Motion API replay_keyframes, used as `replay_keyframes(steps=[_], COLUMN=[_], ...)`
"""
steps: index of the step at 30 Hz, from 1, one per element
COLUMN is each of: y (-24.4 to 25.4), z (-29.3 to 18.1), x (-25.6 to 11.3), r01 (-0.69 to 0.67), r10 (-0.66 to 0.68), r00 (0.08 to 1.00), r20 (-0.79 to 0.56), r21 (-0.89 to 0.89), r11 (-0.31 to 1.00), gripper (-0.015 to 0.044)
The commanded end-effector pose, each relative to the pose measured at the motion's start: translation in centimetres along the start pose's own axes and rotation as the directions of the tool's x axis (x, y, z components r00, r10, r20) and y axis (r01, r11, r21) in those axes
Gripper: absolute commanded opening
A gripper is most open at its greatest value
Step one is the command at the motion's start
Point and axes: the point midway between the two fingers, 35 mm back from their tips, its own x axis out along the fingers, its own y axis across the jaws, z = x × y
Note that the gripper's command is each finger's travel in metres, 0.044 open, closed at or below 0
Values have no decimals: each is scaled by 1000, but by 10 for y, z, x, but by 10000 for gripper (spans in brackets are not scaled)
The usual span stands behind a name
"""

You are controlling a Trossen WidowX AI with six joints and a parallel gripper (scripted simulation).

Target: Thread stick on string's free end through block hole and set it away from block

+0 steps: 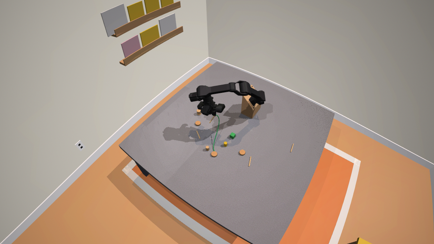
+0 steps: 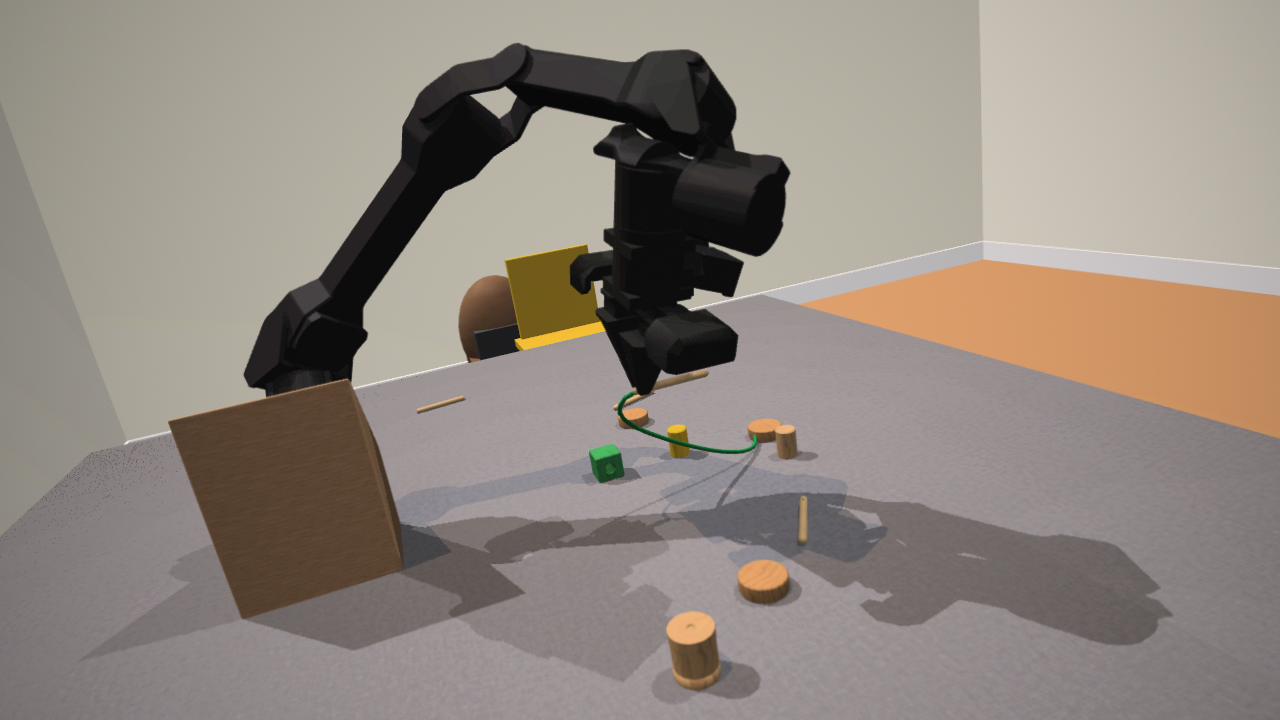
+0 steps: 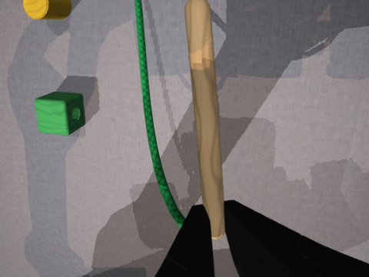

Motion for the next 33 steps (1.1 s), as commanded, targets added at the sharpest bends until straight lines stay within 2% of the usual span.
replay_keyframes(steps=[1,8,16,33], y=[0,-1,-1,-3], z=[0,0,1,1], x=[0,0,-1,-1], r01=[-3,-2,3,25], r10=[4,6,9,14], r00=[1000,1000,1000,999], r20=[5,11,17,31], r21=[-140,-374,-614,-949], r11=[990,927,789,314], gripper=[0,0,0,0])
